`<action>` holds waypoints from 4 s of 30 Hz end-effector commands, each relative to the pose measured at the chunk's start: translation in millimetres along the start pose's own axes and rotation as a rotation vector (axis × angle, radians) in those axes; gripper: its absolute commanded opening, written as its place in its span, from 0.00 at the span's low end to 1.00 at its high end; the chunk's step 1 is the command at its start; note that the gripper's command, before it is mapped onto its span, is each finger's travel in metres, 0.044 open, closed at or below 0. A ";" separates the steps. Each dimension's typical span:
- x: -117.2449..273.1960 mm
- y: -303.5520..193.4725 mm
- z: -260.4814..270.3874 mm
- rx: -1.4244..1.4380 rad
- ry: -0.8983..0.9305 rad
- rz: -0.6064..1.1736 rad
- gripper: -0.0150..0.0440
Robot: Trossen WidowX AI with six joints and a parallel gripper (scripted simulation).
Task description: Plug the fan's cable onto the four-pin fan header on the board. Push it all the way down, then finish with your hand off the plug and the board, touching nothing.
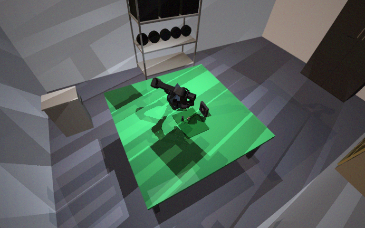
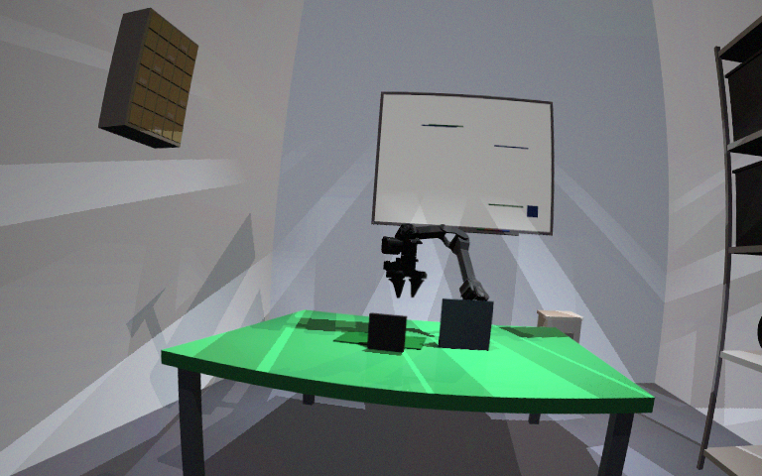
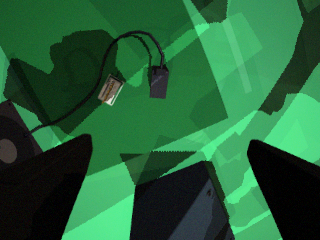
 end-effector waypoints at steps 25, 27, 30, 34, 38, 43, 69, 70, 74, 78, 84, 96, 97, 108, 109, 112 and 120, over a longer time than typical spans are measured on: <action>-95.9 0.8 5.2 -0.059 -0.005 0.000 1.00; -97.8 0.9 5.3 -0.059 -0.005 0.000 1.00; -102.3 1.1 5.5 -0.059 -0.005 0.001 1.00; -109.0 1.4 5.7 -0.059 -0.004 0.001 1.00; -115.6 1.5 5.7 -0.059 -0.004 0.000 1.00; -123.8 1.5 5.6 -0.059 -0.005 0.000 1.00; -143.0 2.2 4.0 -0.069 -0.002 -0.003 0.73; -143.0 2.2 4.0 -0.069 -0.002 -0.003 0.69; -143.0 2.2 4.0 -0.069 -0.002 -0.003 0.51; -143.0 2.2 4.0 -0.069 -0.002 -0.003 0.33; -140.3 2.3 4.3 -0.068 -0.001 -0.002 0.25; -94.1 1.4 6.7 -0.037 -0.005 0.001 0.25; -94.1 1.5 7.3 -0.008 -0.005 0.001 0.25; -94.0 2.1 15.7 0.374 -0.004 0.001 0.25; -94.0 2.2 16.5 0.408 -0.004 0.001 0.25; -93.9 2.3 18.8 0.512 -0.003 0.002 0.25; -93.9 2.5 25.1 0.790 -0.003 0.002 0.25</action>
Point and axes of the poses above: the point midway between the two fingers, 35 mm back from their tips, its own x axis back along the fingers, its own z axis across the jaws, y = z × x, the point moved 9 cm from there along x, back along the fingers, and after that the axes turned 10 degrees about x, right-handed, at the moved point
